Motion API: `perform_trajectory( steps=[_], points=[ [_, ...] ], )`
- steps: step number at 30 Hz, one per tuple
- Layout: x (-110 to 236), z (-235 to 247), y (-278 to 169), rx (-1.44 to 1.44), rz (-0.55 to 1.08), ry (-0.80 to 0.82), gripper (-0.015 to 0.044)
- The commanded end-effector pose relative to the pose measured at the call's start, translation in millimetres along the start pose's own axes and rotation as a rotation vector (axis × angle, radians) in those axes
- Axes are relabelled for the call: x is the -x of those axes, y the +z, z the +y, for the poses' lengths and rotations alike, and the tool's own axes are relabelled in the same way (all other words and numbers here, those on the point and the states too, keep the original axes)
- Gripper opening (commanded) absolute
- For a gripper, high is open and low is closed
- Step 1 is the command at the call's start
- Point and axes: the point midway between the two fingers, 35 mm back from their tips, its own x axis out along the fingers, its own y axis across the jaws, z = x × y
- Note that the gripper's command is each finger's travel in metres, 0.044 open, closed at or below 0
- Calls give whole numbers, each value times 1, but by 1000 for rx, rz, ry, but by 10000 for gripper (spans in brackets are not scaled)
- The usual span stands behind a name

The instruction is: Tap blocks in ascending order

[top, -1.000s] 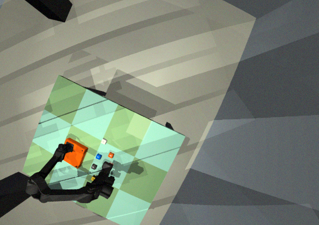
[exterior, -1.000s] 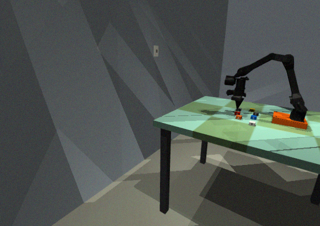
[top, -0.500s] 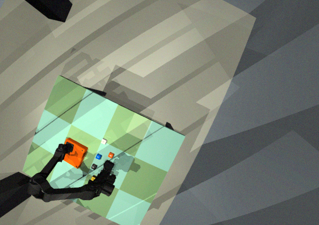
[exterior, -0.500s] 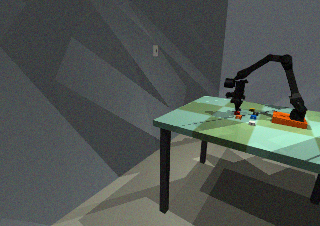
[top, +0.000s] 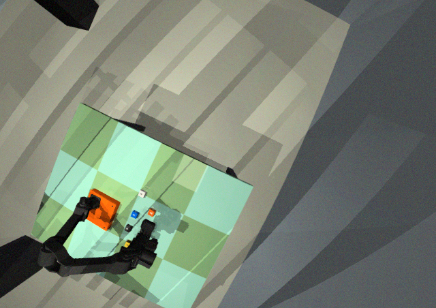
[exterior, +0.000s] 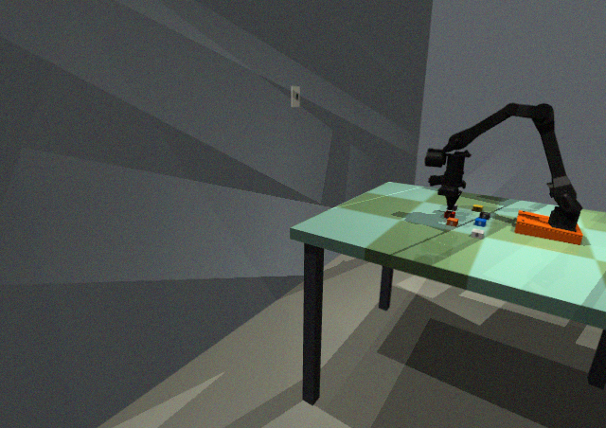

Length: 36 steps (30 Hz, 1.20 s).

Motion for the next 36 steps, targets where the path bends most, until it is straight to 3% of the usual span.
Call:
perform_trajectory(
  steps=[1, 5, 9, 11, 17, 23, 31, 36],
  points=[
    [17, -1, 2, 1, -14, -3, 20],
    [27, -1, 3, 1, -14, -3, 20],
    [87, 0, 3, 1, -14, -3, 20],
    [98, 0, 1, 1, -14, -3, 20],
    [98, -12, 3, 1, -15, -3, 20],
    [99, -108, 8, 1, -15, -12, 20],
    [97, -111, 8, 1, -15, -12, 20],
    [37, -112, 11, 1, -15, -12, 20]
  ],
)
